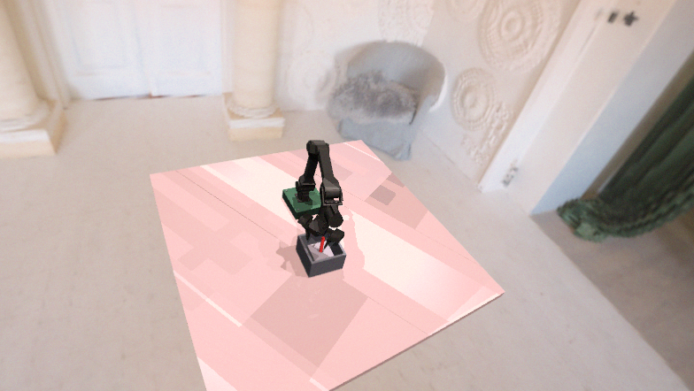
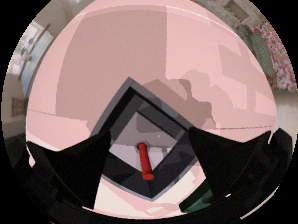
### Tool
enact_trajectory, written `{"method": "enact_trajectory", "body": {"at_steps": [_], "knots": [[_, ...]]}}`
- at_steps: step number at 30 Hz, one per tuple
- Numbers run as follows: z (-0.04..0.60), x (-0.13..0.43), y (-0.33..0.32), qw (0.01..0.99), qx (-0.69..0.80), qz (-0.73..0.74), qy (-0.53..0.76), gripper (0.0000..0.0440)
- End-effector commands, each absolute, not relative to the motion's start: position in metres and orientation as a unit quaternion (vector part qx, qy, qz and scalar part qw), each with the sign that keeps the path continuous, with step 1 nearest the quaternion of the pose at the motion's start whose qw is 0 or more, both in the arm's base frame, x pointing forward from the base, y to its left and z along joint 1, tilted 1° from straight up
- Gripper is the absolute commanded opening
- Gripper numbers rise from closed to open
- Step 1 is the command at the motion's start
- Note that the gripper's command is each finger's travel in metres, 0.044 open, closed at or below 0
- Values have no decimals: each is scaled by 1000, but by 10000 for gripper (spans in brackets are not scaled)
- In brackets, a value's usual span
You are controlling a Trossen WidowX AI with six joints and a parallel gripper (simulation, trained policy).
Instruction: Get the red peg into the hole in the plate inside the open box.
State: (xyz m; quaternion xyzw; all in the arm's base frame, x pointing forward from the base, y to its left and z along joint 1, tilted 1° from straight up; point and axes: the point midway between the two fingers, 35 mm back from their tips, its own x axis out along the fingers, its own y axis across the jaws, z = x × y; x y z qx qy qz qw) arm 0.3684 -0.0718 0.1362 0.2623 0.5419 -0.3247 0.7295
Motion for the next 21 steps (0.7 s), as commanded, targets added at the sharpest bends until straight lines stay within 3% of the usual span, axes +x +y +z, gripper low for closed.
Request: {"method": "enact_trajectory", "body": {"at_steps": [1,21], "knots": [[139,368,-72,730,262,-328,539,387],[146,368,-67,734,262,-331,532,440]]}}
